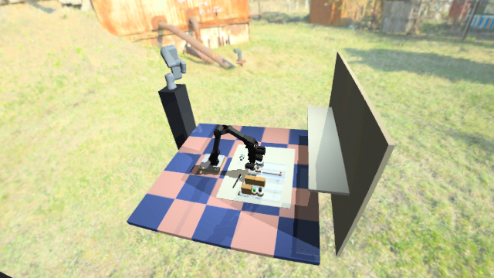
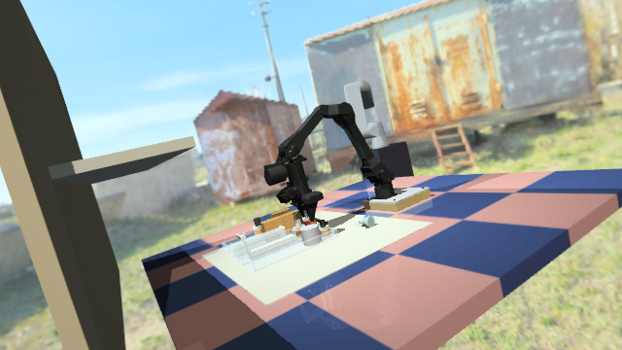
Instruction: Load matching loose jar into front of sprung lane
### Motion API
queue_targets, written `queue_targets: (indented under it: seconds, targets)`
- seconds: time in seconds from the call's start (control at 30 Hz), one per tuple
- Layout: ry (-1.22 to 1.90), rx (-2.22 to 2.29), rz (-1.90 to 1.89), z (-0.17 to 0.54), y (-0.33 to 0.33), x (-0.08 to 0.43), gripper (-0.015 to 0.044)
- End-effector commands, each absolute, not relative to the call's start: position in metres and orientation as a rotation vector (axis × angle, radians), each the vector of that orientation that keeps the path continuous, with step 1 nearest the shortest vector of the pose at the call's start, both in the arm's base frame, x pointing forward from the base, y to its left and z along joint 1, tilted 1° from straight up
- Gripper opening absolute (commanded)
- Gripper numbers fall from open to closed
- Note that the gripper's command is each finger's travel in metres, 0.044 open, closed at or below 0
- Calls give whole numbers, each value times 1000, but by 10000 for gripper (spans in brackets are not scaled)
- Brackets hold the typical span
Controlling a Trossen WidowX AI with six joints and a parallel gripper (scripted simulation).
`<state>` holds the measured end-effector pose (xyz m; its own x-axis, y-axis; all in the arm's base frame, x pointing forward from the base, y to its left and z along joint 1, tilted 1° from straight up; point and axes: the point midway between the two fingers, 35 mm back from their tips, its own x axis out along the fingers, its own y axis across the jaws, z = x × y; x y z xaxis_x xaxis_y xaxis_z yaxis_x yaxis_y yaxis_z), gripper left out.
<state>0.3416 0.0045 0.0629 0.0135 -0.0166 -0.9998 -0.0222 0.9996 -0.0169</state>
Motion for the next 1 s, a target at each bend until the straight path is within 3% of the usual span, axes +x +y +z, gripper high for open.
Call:
queue_targets:
  seconds: [0.0, 0.97]
  targets:
    - [1536, -28, -1, 62, 4, 347, 0]
    - [1536, -28, -1, 50, 4, 345, 0]
